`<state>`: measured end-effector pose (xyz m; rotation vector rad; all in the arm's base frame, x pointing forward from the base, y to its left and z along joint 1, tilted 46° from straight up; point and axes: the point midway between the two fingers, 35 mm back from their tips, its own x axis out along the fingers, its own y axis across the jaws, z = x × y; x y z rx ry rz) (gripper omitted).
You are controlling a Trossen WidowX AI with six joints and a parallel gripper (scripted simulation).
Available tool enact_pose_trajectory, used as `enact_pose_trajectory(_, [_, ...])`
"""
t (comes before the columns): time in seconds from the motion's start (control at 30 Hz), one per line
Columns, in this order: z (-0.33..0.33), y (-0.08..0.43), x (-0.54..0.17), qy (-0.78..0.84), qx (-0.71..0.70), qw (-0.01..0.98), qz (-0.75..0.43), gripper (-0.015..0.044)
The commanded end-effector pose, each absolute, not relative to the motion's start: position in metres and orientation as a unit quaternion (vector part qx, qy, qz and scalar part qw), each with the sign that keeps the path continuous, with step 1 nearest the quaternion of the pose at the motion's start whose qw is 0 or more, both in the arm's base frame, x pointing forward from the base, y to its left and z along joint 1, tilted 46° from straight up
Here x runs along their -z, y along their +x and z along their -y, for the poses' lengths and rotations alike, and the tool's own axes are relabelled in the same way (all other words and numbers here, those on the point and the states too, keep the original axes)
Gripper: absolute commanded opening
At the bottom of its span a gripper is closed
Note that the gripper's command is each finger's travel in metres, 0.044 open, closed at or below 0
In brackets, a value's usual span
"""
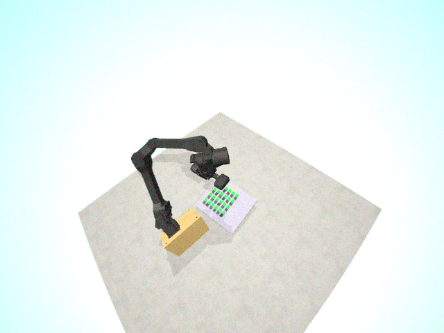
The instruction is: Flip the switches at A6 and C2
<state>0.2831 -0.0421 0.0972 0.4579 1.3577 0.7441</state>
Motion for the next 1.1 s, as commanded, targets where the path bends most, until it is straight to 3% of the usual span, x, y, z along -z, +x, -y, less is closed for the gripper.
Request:
enact_pose_trajectory(0.0, [0.042,0.285,-0.095,0.205,-0.333,0.691,-0.608,0.0374])
enact_pose_trajectory(0.27, [0.014,0.358,0.004,0.21,-0.332,0.687,-0.611,0.0164])
enact_pose_trajectory(0.47, [0.011,0.364,0.013,0.21,-0.334,0.688,-0.609,0.0006])
enact_pose_trajectory(1.07, [-0.022,0.366,0.044,0.206,-0.338,0.68,-0.617,0.0])
